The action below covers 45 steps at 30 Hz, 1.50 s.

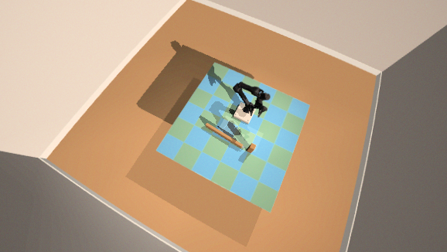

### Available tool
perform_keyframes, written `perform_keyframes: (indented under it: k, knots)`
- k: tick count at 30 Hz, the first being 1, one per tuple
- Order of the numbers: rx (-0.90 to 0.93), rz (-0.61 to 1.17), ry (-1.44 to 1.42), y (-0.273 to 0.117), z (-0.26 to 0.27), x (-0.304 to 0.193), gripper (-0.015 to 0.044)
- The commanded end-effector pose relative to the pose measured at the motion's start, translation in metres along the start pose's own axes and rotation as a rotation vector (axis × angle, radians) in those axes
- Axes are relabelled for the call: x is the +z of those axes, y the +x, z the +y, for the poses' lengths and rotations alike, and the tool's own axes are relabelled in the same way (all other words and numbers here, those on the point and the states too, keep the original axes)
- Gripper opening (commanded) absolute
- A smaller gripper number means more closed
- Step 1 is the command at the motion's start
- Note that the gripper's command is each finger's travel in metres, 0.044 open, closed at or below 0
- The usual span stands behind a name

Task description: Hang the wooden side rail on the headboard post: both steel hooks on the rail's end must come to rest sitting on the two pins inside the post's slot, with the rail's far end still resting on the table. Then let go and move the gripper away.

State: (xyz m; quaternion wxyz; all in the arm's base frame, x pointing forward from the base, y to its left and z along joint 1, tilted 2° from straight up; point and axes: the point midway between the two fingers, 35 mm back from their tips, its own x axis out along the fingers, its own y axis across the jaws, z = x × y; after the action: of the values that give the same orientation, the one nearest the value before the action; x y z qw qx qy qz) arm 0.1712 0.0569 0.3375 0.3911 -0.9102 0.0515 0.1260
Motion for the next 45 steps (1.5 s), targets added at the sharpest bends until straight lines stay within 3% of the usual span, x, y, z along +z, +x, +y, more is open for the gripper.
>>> perform_keyframes:
  k: [1,12,24,34,45]
  knots:
    - [0.001,-0.002,0.011,0.001,0.0,0.002,0.0426]
    - [0.075,-0.097,0.743,0.094,0.001,0.088,0.044]
    - [0.131,-0.205,1.617,0.185,0.075,0.14,0.044]
    - [0.177,-0.31,2.241,0.188,0.147,0.15,0.044]
    - [0.179,-0.314,2.257,0.187,0.149,0.15,0.044]
